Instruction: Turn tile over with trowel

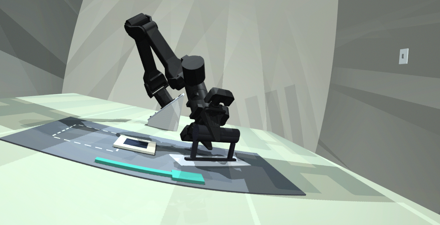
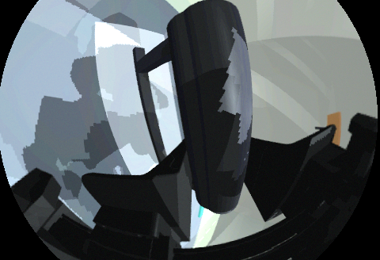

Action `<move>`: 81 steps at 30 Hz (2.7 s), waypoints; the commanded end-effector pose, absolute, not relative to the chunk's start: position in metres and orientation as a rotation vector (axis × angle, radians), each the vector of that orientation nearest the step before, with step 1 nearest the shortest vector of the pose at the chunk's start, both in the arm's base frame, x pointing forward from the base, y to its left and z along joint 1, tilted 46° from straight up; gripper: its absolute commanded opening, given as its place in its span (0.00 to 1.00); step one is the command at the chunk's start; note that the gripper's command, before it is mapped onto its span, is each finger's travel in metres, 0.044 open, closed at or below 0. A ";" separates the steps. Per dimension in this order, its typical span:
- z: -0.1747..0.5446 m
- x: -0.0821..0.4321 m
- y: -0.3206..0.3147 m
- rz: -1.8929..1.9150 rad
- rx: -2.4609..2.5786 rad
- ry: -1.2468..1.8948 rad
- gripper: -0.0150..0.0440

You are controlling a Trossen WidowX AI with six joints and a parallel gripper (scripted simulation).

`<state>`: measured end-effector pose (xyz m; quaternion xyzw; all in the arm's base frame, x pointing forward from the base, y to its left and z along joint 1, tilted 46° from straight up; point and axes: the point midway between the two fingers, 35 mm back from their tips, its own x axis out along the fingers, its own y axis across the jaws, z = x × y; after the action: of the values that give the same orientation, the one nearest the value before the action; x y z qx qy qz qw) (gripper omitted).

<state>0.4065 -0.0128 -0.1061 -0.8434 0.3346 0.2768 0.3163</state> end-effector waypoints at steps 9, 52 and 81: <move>-0.078 0.415 0.016 0.730 -2.219 0.879 0.25; -0.048 0.390 0.002 0.332 -2.043 0.997 0.25; -0.076 0.383 -0.026 0.331 -2.044 0.998 0.25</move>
<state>0.3811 -0.0267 -0.0750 -0.8101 0.4035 0.1325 0.4043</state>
